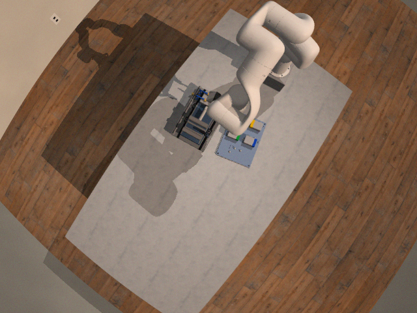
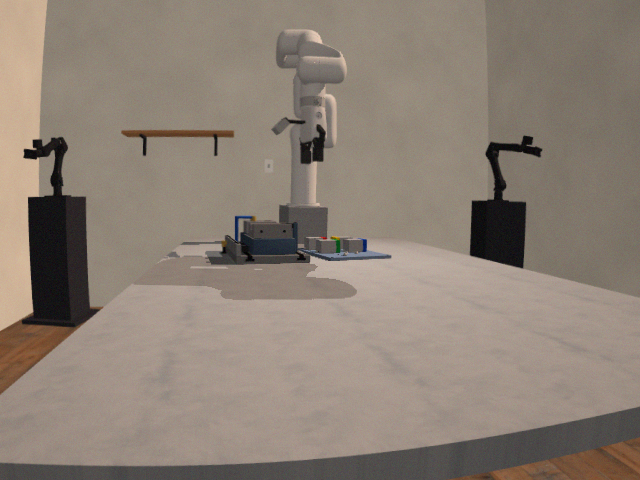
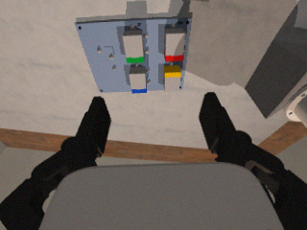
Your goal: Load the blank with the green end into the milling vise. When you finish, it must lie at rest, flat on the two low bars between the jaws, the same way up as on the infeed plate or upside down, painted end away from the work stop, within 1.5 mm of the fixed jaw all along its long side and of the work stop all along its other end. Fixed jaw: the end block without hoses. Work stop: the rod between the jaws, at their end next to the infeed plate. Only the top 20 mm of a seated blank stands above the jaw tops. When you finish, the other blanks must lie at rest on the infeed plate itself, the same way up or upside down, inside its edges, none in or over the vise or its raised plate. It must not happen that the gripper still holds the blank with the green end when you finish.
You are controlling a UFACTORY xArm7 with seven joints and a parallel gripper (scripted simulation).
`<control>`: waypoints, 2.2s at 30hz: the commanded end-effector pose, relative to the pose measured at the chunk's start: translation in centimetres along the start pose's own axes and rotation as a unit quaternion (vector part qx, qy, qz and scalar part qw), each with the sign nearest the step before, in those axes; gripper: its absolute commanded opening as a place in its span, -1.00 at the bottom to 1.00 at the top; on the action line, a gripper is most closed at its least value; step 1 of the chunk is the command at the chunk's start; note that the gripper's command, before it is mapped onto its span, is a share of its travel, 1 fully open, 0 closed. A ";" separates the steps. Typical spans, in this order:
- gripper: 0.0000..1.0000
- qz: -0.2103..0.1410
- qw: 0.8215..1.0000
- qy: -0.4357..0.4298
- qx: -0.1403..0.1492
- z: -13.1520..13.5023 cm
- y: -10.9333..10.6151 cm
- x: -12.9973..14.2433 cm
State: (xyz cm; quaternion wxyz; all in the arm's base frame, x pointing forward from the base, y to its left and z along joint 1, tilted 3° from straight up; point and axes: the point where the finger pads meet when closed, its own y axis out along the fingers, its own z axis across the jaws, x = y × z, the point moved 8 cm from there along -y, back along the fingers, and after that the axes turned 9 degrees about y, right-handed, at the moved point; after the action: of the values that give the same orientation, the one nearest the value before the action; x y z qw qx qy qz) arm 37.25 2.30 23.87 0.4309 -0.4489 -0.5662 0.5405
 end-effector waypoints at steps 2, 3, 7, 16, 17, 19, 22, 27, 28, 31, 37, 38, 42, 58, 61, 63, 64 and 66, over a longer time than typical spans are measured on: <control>1.00 0.000 1.000 0.000 -0.001 -0.1 -0.2 0.0; 1.00 0.000 1.000 0.000 -0.001 -0.1 -0.2 0.0; 1.00 0.000 1.000 0.000 -0.001 -0.1 -0.3 0.0; 1.00 0.000 1.000 0.000 -0.001 -0.1 -0.6 -0.1; 1.00 0.000 1.000 0.000 -0.001 -0.1 -0.6 -0.1; 1.00 0.000 1.000 0.000 -0.001 -0.1 -0.6 -0.1; 1.00 0.000 1.000 0.000 -0.001 -0.1 -0.6 -0.1; 1.00 0.000 1.000 0.000 -0.001 -0.1 -0.7 -0.1; 1.00 0.000 1.000 0.000 -0.001 -0.1 -0.7 -0.1; 1.00 0.000 1.000 0.000 -0.001 -0.1 -0.8 -0.1; 1.00 0.000 1.000 0.000 -0.001 -0.1 -0.8 -0.1; 1.00 0.000 1.000 0.000 -0.001 -0.1 -0.8 -0.1; 1.00 0.000 1.000 0.000 -0.001 0.1 -0.9 1.0; 1.00 0.000 1.000 0.000 -0.001 0.5 -1.1 3.4; 1.00 0.000 1.000 0.000 -0.001 0.5 -1.1 3.2; 1.00 0.000 1.000 0.000 -0.001 0.5 -1.1 3.2; 1.00 0.000 1.000 0.000 -0.001 0.5 -1.1 3.1; 1.00 0.000 1.000 0.000 -0.001 0.4 -1.1 3.0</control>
State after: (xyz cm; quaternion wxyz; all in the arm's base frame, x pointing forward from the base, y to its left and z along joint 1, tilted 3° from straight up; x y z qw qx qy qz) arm 35.98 5.26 24.81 0.4311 -0.4489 -0.5661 0.5406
